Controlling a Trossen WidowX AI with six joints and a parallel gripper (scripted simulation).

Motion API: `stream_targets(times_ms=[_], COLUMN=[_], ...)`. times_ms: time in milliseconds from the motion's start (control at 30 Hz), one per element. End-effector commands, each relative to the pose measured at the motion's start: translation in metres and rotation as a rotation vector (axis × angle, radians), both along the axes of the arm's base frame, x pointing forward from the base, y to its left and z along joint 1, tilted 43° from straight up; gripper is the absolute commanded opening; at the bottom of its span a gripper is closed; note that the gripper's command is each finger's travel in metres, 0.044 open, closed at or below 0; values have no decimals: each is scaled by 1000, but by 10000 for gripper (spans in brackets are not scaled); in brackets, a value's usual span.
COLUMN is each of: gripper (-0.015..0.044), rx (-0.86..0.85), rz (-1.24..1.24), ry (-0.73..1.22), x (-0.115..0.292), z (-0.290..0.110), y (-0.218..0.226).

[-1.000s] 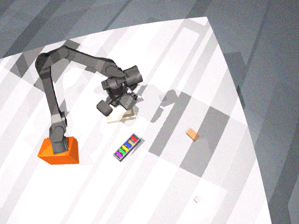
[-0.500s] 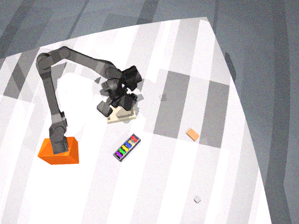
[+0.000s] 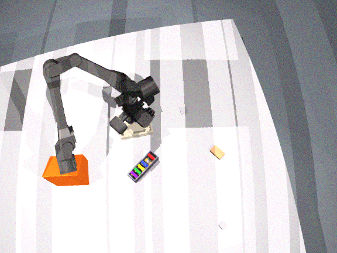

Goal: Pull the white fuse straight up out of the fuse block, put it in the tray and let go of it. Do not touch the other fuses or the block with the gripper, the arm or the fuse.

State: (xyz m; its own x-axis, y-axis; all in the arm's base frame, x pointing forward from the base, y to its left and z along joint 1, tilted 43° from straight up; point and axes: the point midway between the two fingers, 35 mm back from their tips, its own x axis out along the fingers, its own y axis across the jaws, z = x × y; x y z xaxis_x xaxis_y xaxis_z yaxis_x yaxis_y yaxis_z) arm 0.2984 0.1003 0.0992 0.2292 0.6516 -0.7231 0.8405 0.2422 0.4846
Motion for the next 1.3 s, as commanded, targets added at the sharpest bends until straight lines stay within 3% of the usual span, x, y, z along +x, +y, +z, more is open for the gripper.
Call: stream_targets(times_ms=[0,400,567,1267], gripper=[26,330,330,330], rx=[0,0,-4,-5], rz=[0,0,-5,-10], ry=[0,1,12,22], x=[0,0,-10,-10], z=[0,1,25,22], y=[0,-2,-26,-26])
